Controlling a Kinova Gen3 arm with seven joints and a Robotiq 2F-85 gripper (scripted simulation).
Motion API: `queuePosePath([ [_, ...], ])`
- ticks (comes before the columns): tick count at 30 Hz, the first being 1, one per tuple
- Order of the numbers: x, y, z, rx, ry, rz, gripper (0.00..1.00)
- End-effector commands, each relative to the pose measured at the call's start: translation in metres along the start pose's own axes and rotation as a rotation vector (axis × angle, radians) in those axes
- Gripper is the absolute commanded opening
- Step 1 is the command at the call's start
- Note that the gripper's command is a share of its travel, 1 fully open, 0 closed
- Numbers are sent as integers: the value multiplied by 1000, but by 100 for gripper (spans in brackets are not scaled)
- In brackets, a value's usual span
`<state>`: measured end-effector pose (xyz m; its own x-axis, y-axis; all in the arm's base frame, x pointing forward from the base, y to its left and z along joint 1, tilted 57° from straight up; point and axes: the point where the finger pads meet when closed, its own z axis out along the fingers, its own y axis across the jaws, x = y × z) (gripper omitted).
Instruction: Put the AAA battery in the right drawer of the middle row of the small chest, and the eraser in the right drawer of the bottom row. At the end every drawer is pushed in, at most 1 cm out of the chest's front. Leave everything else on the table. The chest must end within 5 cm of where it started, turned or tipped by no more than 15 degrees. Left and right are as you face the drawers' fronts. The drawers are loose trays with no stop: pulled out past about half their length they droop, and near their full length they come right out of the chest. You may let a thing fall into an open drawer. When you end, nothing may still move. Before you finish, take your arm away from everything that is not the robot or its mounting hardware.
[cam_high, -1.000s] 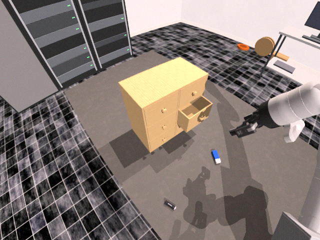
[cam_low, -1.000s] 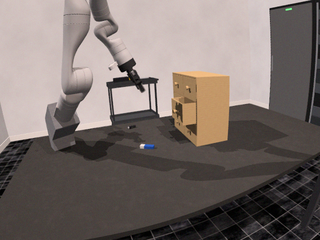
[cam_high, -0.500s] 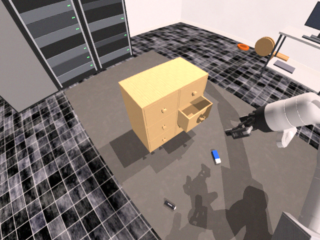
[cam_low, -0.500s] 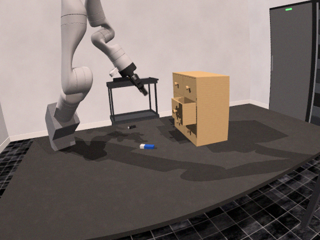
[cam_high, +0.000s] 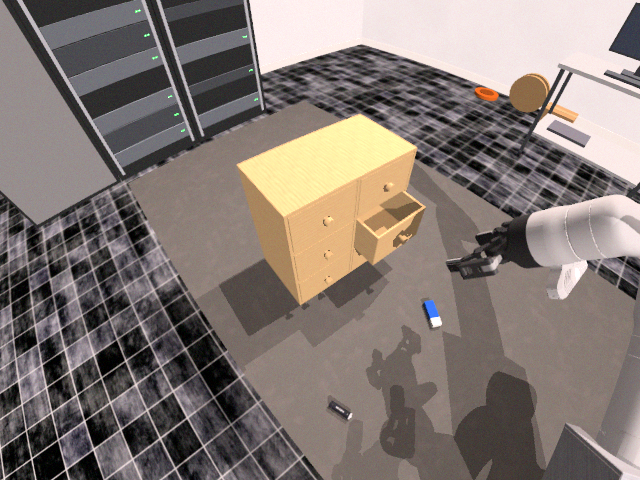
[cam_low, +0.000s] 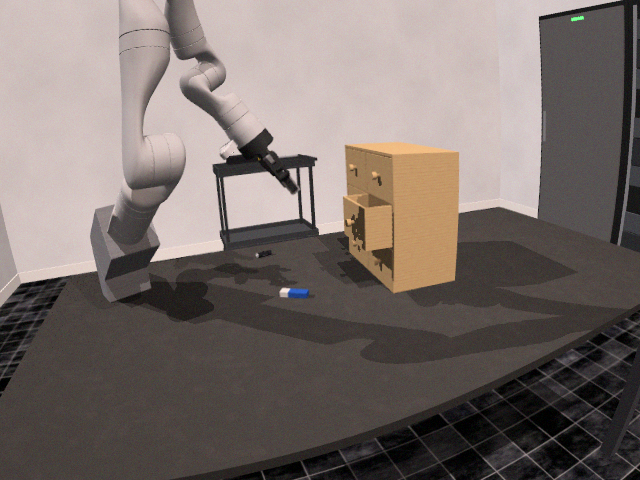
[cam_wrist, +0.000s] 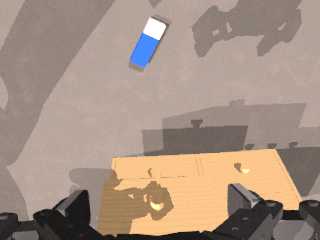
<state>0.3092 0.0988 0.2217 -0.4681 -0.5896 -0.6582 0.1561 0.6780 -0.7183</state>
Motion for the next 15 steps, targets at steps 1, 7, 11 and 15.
queuePosePath([
  [1,1,-2,2,6,-5,2,100],
  [7,0,-2,3,6,-11,1,100],
  [11,0,-1,3,6,-12,1,100],
  [15,0,-1,3,6,-12,1,100],
])
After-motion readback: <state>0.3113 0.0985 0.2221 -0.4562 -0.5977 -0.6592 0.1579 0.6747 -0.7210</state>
